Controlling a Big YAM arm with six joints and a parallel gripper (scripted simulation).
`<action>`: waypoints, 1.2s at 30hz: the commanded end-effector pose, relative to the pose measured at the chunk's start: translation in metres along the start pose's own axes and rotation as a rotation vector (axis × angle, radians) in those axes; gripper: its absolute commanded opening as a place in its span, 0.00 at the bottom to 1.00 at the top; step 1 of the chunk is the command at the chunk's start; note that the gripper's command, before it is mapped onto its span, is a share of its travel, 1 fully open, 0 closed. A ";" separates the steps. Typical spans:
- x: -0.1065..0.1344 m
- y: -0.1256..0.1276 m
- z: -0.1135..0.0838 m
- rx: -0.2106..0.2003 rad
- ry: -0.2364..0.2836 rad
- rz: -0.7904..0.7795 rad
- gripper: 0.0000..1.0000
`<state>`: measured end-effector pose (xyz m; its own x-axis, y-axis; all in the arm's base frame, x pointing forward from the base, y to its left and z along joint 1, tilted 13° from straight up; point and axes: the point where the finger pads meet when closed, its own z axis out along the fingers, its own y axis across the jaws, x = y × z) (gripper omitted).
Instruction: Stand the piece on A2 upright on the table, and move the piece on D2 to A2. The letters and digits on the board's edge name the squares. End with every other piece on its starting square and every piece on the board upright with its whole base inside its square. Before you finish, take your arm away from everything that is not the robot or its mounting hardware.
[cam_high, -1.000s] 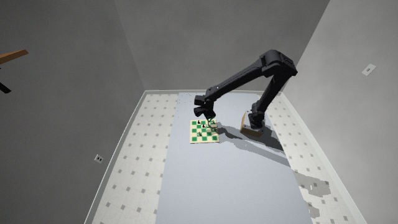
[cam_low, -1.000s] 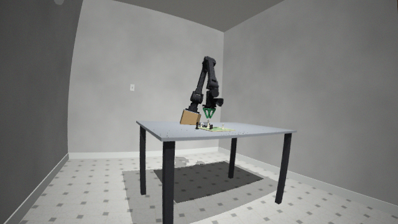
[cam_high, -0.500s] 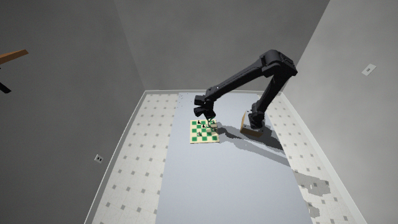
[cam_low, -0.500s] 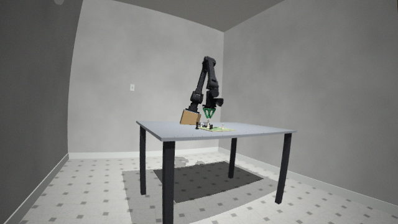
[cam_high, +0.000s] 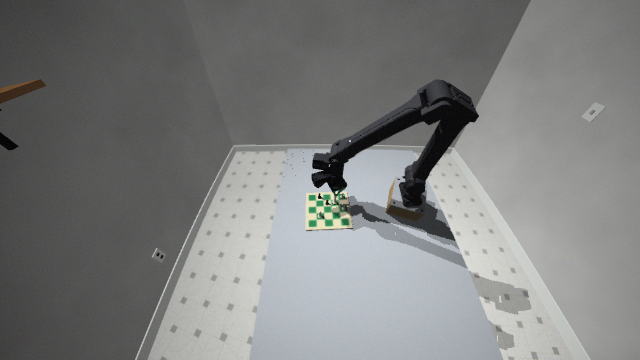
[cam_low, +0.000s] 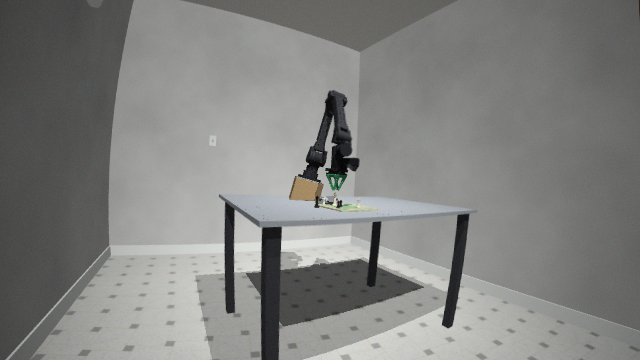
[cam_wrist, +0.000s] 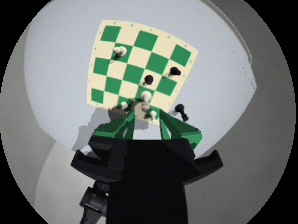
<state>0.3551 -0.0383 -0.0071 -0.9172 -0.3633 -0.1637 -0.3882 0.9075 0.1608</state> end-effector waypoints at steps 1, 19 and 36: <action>-0.002 0.002 0.000 0.010 -0.012 -0.003 0.40; 0.008 0.000 -0.003 0.016 -0.018 -0.005 0.40; 0.008 0.000 -0.003 0.015 -0.017 -0.004 0.40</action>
<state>0.3450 -0.0376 -0.0091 -0.9180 -0.3629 -0.1601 -0.3872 0.9075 0.1631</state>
